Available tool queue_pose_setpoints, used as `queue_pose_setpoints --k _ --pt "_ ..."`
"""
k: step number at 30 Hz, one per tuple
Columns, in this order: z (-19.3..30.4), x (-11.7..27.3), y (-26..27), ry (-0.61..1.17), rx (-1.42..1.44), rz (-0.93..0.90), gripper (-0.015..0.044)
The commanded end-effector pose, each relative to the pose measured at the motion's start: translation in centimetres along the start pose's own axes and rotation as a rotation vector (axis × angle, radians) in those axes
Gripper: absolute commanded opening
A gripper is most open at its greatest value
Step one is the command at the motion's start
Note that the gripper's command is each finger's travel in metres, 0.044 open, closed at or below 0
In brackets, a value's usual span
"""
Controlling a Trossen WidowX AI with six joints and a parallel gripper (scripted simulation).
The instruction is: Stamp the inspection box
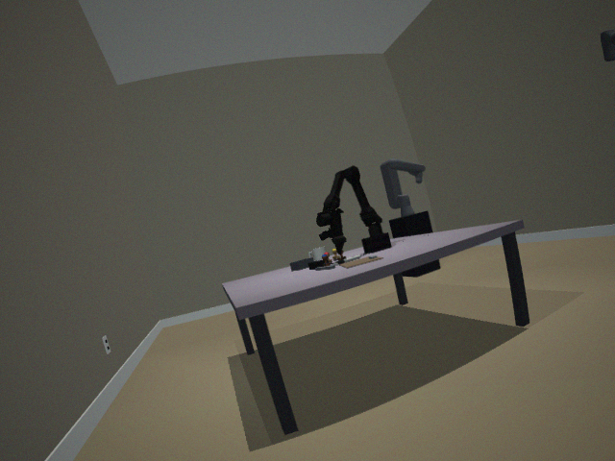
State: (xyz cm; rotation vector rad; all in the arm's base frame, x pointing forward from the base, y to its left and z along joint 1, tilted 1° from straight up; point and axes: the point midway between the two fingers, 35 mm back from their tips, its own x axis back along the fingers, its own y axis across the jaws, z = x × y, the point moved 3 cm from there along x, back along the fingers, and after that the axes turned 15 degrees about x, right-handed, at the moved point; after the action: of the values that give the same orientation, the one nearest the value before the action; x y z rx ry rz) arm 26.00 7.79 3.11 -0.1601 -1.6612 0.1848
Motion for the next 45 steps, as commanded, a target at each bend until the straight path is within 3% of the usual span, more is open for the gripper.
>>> queue_pose_setpoints --k 1,45 --pt "0.0 -0.2 0.0 0.000 -0.004 0.005 0.0000" --pt "-0.4 2.6 -0.5 0.000 -0.004 0.005 0.0000"
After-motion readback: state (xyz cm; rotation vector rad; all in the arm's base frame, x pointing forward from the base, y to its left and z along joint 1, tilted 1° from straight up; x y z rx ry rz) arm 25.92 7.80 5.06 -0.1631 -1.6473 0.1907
